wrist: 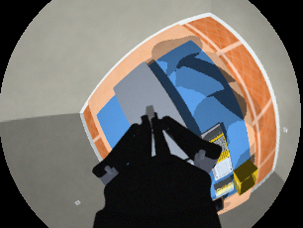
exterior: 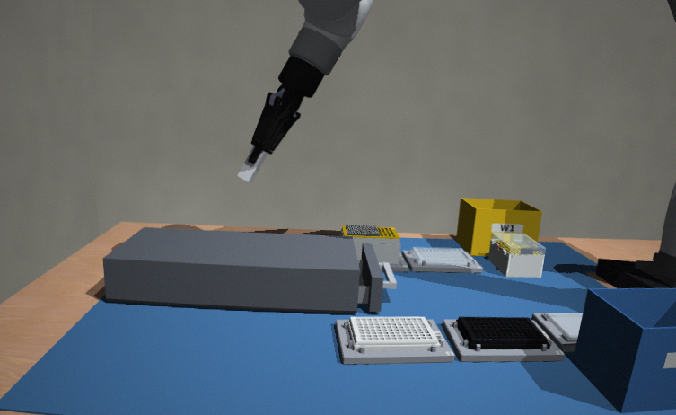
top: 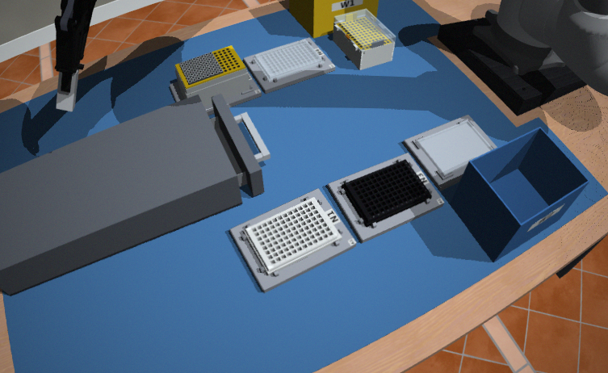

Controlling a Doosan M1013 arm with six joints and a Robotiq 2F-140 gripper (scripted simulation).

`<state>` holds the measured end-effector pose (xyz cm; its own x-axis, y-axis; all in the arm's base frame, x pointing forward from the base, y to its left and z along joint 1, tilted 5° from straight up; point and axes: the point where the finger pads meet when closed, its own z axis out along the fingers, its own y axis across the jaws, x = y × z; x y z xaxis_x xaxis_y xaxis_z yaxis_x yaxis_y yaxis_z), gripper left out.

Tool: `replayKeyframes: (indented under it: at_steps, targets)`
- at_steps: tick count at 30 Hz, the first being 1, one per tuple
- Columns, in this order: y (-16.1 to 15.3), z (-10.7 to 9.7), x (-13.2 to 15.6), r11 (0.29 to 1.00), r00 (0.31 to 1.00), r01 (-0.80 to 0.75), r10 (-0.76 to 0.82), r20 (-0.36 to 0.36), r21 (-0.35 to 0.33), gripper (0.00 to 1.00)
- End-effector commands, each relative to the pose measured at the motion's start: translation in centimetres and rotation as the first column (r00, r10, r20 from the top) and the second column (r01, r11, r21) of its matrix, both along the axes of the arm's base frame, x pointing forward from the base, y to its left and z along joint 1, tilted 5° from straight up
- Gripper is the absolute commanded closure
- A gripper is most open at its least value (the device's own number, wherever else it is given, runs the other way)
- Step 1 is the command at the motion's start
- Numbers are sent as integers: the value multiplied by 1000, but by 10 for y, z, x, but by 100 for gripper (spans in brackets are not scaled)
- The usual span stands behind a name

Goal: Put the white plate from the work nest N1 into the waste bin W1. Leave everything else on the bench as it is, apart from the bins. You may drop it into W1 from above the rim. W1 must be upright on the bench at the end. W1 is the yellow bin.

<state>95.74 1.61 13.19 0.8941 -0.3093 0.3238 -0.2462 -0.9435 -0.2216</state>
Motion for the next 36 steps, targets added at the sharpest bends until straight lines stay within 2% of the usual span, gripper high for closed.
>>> replayKeyframes:
  at_steps: [1, 7, 9, 11, 12, 24, 26, 28, 29, 36]
  targets:
    - [5, 4, -19, 1000, 1000, -5, 5, -5, -2, 90]
    - [11, 9, -42, 1000, 1000, -5, 5, -5, -2, 90]
    - [12, 11, -52, 999, 998, -48, 47, -52, -23, 90]
    - [12, 11, -52, 999, 998, -48, 47, -52, -23, 90]
    - [13, 12, -57, 997, 995, -71, 68, -75, -32, 90]
    - [23, 22, -111, 997, 995, -72, 69, -77, -33, 90]
    - [24, 24, -121, 992, 986, -116, 109, -125, -51, 90]
    - [24, 24, -121, 992, 986, -116, 109, -125, -51, 90]
    - [25, 24, -126, 989, 981, -138, 128, -149, -59, 90]
    - [29, 30, -160, 989, 980, -139, 129, -150, -60, 90]
